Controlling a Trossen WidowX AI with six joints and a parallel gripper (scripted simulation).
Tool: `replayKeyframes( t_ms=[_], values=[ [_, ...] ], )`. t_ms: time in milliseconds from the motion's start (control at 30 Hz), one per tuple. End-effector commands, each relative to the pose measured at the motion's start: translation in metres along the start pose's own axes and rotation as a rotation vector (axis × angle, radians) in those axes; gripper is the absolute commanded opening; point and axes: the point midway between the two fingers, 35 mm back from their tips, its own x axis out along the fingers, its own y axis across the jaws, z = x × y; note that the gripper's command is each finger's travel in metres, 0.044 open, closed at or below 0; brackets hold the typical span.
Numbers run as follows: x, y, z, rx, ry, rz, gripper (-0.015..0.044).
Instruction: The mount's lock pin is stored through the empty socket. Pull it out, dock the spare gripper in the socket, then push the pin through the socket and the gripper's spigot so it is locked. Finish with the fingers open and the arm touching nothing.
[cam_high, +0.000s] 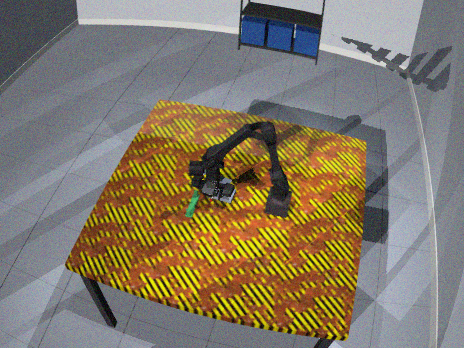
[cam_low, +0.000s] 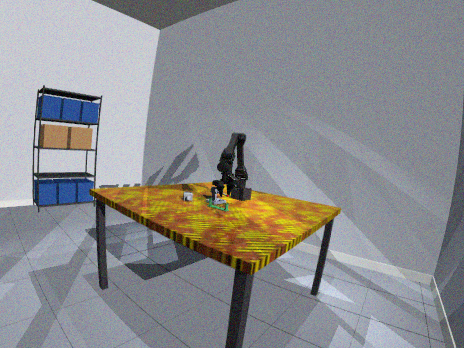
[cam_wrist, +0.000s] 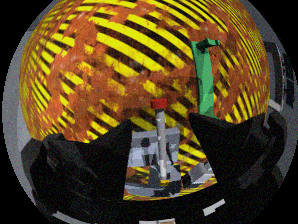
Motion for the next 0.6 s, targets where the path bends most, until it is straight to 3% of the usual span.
replayKeyframes(
  t_ms=[0, 333, 567],
  values=[
    [0.0075, 0.0010, -0.0010, -0.003, 0.006, 0.002, 0.0300],
    [0.0162, 0.0023, -0.0011, -0.003, 0.007, 0.002, 0.0300],
    [0.0162, 0.0023, -0.0011, -0.003, 0.007, 0.002, 0.0116]
  ],
)
